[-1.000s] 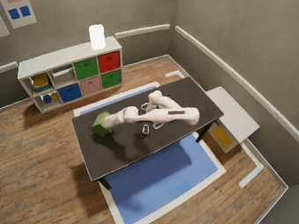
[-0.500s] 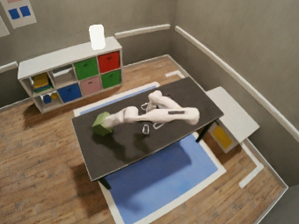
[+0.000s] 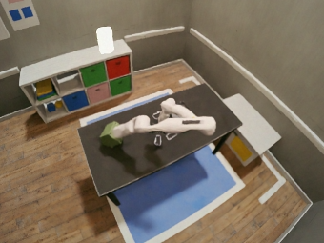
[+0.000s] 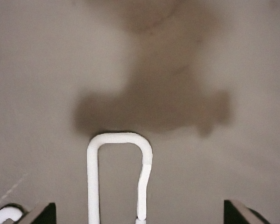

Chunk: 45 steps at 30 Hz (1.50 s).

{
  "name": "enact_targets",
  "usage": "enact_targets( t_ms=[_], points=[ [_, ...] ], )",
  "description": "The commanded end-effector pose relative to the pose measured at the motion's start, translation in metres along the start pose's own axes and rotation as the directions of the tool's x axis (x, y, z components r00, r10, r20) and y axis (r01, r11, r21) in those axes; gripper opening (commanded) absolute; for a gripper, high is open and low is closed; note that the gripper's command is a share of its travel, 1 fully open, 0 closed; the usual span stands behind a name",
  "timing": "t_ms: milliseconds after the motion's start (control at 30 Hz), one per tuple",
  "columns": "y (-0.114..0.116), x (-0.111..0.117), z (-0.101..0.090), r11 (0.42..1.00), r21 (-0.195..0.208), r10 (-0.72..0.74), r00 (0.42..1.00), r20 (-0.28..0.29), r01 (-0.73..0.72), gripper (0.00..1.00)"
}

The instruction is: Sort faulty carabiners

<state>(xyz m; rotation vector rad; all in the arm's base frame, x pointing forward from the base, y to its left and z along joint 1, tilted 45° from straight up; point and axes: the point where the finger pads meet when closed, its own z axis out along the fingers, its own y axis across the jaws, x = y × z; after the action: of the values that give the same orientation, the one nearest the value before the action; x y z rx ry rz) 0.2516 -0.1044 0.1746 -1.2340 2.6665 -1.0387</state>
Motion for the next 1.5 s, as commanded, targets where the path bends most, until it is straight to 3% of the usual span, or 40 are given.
enact_targets(
  t_ms=[0, 767, 800, 1467],
  points=[
    [0.000, 0.001, 0.001, 0.993, 0.117, -0.013, 0.995, 0.095, 0.002, 1.00],
    [0.000, 0.001, 0.001, 0.993, 0.117, -0.013, 0.995, 0.095, 0.002, 1.00],
    [-0.005, -0.003, 0.030, 0.989, 0.147, -0.019, 0.993, 0.119, 0.001, 1.00],
    [-0.005, -0.002, 0.031, 0.989, 0.146, -0.020, 0.993, 0.118, 0.003, 1.00]
  ],
)
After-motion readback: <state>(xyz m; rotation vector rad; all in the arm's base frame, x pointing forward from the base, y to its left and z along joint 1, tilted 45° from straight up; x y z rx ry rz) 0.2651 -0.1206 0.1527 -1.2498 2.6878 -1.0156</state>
